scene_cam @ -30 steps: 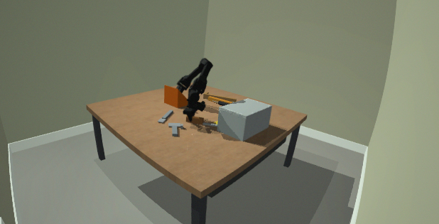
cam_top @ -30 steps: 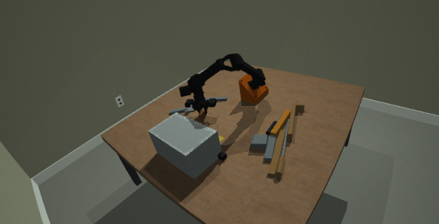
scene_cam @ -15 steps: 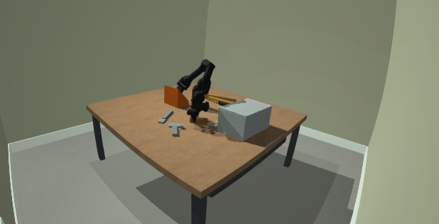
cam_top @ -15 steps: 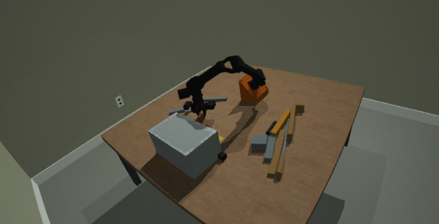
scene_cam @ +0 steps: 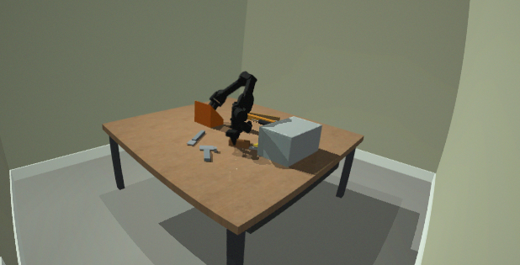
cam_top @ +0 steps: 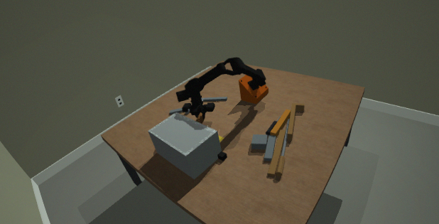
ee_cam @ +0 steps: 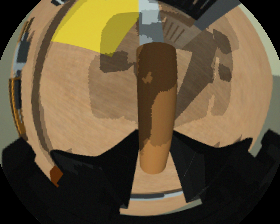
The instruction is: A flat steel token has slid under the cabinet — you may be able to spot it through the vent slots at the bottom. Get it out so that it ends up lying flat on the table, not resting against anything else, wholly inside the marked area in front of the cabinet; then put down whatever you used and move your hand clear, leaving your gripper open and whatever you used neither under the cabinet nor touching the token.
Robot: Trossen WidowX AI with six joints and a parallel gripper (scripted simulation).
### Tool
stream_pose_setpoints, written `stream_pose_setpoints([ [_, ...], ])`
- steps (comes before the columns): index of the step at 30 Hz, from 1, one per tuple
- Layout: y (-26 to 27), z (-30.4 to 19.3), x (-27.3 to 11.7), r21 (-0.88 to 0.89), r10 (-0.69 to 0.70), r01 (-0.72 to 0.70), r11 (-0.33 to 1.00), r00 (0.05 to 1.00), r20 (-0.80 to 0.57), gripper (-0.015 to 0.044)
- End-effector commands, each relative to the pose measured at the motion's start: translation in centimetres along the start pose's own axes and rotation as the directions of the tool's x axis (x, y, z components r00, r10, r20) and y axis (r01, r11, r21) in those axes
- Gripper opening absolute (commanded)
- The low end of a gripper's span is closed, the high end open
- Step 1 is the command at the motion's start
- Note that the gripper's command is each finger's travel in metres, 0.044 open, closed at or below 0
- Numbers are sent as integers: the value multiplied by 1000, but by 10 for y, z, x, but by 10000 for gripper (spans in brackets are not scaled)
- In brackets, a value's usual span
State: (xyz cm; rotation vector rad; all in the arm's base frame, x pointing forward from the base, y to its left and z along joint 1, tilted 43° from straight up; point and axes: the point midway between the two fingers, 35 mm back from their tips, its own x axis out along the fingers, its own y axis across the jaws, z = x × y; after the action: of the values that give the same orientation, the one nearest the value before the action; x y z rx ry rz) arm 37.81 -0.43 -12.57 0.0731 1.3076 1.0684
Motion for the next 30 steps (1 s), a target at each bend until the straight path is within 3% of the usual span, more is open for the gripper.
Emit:
stream_pose_setpoints([
  [1,0,5,0,-2,0,0,1000,1000,5,0],
  [30,28,5,1,-2,1,-1,1000,1000,4,0],
])
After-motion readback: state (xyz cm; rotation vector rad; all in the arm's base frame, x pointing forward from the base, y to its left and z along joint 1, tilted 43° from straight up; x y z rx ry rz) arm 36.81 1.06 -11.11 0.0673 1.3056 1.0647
